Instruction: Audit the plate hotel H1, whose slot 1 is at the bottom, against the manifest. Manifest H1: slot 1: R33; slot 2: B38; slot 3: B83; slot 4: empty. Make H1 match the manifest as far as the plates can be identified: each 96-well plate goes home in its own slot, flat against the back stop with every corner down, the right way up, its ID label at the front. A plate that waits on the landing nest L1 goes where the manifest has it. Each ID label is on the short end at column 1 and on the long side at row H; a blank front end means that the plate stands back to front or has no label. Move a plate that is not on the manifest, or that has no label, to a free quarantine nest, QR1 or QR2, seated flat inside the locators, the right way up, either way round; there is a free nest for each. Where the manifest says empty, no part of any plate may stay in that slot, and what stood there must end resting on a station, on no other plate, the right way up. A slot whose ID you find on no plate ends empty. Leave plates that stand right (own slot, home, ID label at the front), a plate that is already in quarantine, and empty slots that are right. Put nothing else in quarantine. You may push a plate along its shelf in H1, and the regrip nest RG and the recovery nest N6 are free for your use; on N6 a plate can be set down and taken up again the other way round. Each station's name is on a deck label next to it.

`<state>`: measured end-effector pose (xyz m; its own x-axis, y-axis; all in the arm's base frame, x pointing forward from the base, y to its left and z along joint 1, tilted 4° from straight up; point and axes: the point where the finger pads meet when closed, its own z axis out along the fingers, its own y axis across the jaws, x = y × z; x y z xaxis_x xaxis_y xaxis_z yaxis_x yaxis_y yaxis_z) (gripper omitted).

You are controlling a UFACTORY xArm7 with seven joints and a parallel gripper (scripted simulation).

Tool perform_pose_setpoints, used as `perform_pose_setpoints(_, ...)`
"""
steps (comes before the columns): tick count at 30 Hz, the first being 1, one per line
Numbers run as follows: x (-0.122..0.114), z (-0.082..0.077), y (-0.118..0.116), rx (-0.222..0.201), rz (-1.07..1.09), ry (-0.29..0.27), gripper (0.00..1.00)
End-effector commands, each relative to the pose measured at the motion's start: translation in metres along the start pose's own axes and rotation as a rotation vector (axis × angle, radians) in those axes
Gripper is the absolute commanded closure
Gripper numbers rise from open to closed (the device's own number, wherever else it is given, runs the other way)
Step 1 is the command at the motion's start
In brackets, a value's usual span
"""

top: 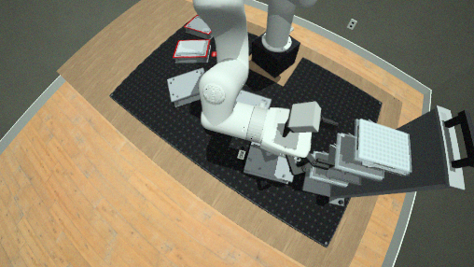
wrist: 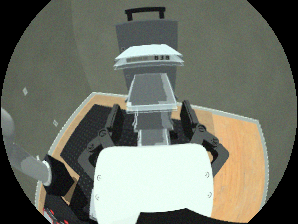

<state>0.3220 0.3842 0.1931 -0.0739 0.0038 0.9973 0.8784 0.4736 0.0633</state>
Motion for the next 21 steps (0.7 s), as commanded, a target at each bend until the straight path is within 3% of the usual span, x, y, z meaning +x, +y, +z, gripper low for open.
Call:
perform_pose_setpoints(1,0.0012,0.0047,0.0008,0.000,-0.004,0.000,0.00)
perform_pose_setpoints(21,0.0013,0.0120,0.0008,0.000,-0.004,0.000,0.00)
